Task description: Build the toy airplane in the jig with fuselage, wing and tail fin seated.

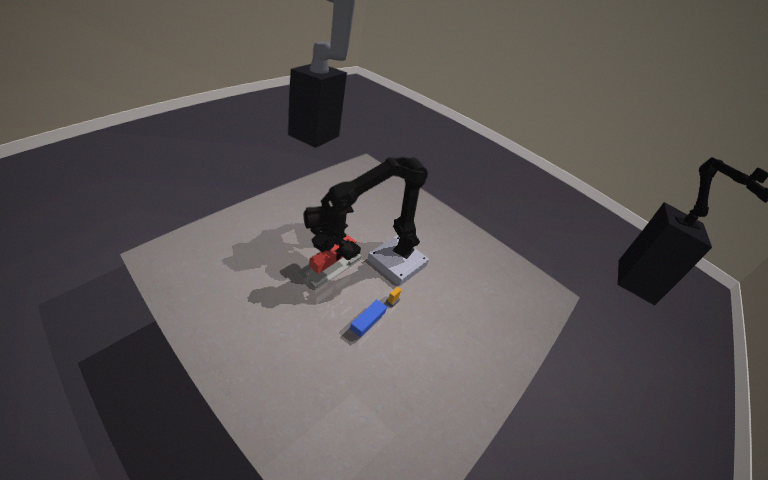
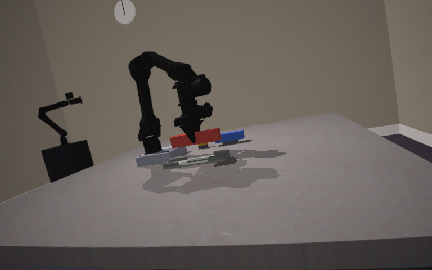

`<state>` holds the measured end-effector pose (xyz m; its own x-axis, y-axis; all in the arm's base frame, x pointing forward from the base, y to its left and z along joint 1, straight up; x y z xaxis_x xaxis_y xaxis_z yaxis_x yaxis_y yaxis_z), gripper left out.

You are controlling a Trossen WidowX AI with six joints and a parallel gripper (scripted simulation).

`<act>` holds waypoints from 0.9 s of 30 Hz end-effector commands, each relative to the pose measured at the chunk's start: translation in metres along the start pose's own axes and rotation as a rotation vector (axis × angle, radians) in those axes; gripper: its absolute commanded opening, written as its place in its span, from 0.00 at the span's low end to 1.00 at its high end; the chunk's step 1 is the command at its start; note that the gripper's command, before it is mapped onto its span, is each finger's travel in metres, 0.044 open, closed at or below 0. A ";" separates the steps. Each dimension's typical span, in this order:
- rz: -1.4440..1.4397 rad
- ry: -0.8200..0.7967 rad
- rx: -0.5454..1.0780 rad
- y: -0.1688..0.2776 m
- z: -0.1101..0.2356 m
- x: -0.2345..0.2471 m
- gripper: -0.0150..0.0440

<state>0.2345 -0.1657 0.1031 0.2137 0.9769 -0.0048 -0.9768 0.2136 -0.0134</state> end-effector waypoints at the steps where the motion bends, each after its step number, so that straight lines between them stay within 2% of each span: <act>1: 0.011 0.002 -0.005 0.003 -0.004 -0.010 0.25; 2: 0.011 0.002 -0.005 0.004 -0.004 -0.011 0.25; 9: 0.011 0.002 -0.005 0.004 -0.004 -0.011 0.57; 10: 0.011 0.002 -0.005 0.004 -0.004 -0.011 0.58; 27: 0.011 0.002 -0.005 0.003 -0.008 -0.011 0.58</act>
<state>0.2289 -0.1754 0.0978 0.2075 0.9782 -0.0056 -0.9781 0.2073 -0.0169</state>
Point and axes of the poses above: the point midway between the two fingers, 35 mm back from their tips, its own z axis back along the fingers, its own x axis across the jaws, y = z × x, the point moved 3 cm from there along z, back along the fingers, and after that the axes turned 4 degrees about -z, right-handed, at the moved point
